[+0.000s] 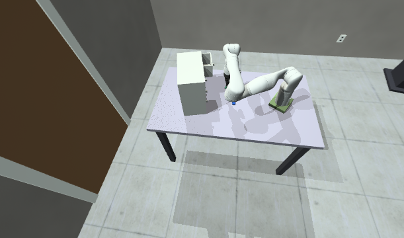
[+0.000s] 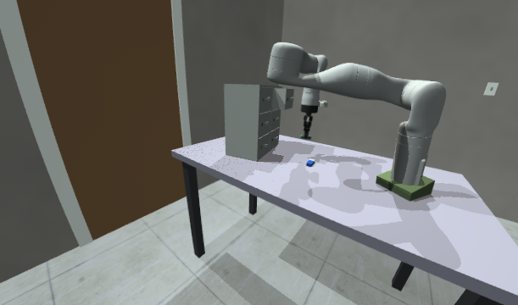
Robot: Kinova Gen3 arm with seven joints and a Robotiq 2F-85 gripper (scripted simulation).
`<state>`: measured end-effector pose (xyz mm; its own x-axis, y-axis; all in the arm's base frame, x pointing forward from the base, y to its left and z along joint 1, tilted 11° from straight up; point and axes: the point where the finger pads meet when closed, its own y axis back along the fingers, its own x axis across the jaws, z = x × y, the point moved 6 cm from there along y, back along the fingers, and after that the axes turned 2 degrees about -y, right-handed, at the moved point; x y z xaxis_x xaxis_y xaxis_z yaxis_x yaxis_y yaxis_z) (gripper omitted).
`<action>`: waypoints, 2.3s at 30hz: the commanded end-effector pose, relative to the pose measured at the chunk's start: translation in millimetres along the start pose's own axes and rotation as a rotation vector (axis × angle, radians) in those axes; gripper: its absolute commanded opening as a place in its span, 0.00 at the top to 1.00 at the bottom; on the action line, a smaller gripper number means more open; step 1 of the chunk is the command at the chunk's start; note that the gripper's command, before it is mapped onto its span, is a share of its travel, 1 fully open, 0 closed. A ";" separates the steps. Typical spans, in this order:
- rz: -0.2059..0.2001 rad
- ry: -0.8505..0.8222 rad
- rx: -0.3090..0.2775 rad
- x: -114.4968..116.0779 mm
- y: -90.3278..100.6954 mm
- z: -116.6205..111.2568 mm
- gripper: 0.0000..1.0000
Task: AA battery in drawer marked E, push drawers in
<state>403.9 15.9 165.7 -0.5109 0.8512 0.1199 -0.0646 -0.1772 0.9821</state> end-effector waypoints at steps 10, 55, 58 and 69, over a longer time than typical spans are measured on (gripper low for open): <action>-0.005 -0.128 0.000 -45.8 2.5 -4.5 0.91; -0.005 -0.134 0.000 -47.2 86.5 -4.5 0.91; -0.005 -0.134 0.000 -47.1 91.5 -4.5 0.91; -0.005 -0.134 0.000 -46.9 148.2 -4.5 0.91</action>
<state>412.9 -48.9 291.3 -0.3872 0.9119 0.1360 -0.0508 -0.1684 0.9844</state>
